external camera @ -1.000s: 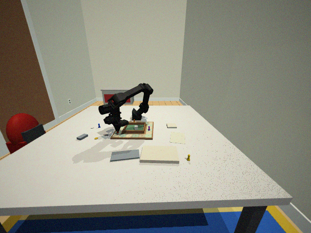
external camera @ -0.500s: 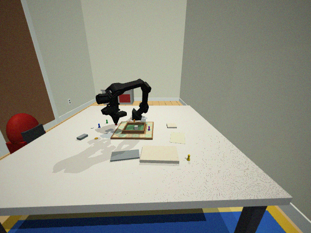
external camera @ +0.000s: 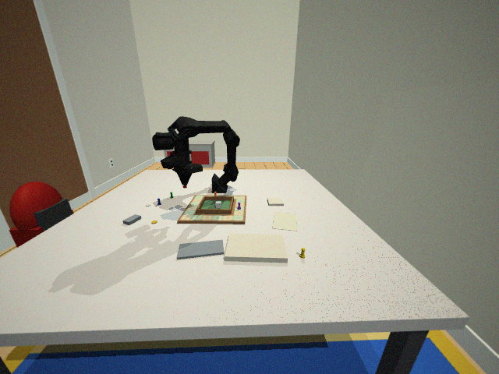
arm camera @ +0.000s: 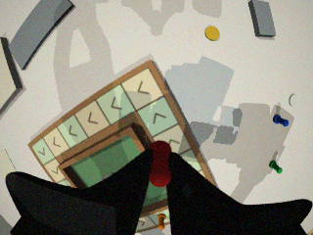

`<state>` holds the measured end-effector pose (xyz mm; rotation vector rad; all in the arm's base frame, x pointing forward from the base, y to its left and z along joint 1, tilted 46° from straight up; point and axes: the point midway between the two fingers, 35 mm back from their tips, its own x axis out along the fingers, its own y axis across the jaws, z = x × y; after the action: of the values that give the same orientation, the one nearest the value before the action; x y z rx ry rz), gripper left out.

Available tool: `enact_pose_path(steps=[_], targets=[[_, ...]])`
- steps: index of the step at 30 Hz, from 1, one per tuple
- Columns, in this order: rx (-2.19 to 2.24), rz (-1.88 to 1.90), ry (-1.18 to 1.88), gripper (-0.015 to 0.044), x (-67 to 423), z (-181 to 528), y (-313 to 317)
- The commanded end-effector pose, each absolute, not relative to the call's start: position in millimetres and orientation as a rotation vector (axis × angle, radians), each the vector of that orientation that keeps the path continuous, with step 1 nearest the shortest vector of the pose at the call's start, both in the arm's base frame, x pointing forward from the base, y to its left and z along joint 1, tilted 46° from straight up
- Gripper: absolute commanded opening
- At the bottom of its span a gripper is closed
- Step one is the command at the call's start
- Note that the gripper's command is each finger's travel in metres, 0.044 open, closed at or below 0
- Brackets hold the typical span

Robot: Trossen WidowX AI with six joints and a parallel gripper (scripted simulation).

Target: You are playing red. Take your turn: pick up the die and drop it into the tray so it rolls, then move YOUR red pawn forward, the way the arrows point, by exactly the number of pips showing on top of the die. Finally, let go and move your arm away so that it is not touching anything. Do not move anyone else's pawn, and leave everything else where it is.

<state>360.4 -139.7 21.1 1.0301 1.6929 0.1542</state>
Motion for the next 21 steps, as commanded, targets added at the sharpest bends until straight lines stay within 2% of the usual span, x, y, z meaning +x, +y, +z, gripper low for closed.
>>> enact_pose_path(steps=[1,8,21], targets=[[1.012,0.177,1.713,0.0,372.7,6.0,-119.8],[0.988,0.214,1.727,0.0,395.1,-25.2,-78.4],[0.988,0.216,1.727,0.0,393.9,-46.5,-56.8]])
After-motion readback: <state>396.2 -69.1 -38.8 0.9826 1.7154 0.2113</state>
